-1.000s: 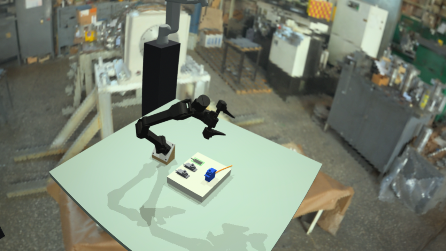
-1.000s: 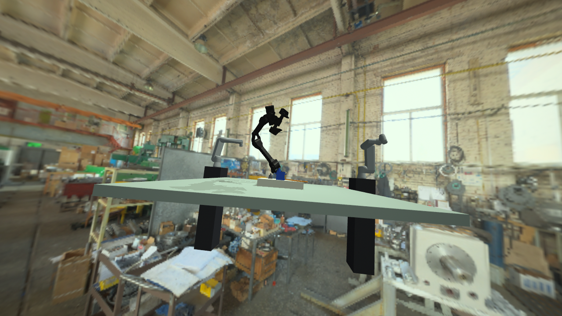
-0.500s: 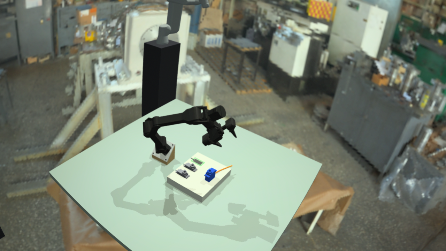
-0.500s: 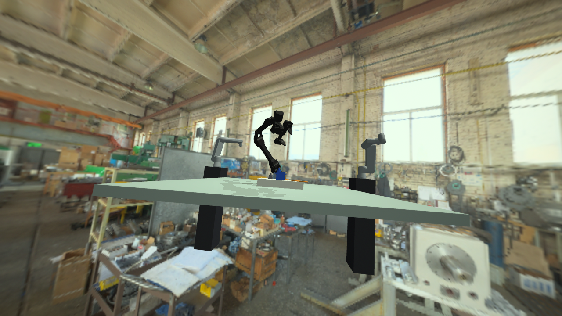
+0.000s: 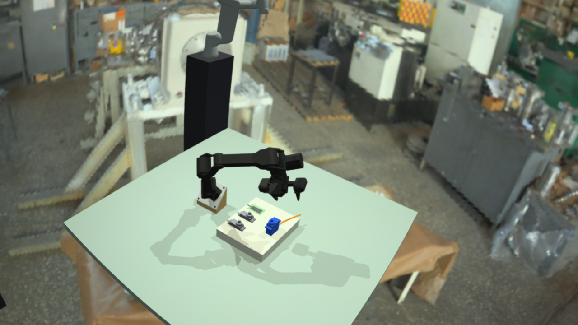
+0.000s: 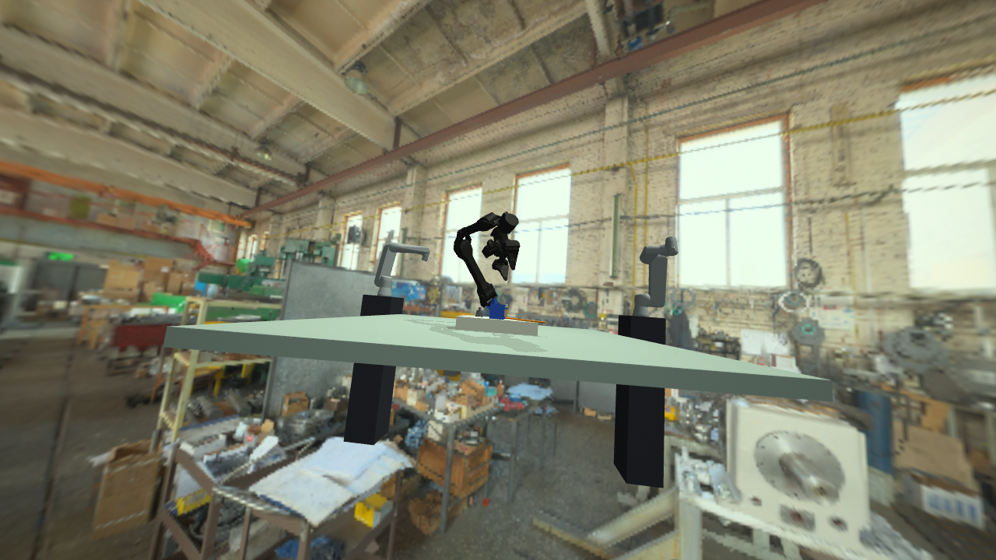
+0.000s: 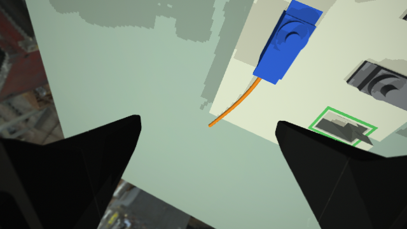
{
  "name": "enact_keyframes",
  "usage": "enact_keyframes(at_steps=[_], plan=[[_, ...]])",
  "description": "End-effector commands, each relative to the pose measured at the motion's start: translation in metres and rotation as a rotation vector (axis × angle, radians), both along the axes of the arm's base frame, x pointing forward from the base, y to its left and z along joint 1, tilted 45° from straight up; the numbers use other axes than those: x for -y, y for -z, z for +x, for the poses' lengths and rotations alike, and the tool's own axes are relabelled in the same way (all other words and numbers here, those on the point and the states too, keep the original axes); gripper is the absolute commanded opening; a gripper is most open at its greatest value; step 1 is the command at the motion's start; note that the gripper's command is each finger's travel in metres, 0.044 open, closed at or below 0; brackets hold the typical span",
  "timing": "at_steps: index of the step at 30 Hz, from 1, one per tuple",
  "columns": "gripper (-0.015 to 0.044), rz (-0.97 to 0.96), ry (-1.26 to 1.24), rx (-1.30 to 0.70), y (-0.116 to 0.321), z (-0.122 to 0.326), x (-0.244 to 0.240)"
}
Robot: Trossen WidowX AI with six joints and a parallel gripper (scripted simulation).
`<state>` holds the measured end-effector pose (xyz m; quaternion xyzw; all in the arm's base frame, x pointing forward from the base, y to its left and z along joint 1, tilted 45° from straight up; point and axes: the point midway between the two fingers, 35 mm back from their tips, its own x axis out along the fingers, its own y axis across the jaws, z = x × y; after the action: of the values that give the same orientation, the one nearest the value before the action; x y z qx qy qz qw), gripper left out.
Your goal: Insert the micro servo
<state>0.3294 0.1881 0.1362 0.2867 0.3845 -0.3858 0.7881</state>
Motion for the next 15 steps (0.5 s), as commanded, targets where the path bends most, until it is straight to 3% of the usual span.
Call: enact_keyframes(at_steps=[1,15], plan=[[0.0440,-0.047,0.113,-0.016,0.016,-0.002,0.016],[0.0440,-0.199,0.446,0.001,0.046,-0.011,0.061]])
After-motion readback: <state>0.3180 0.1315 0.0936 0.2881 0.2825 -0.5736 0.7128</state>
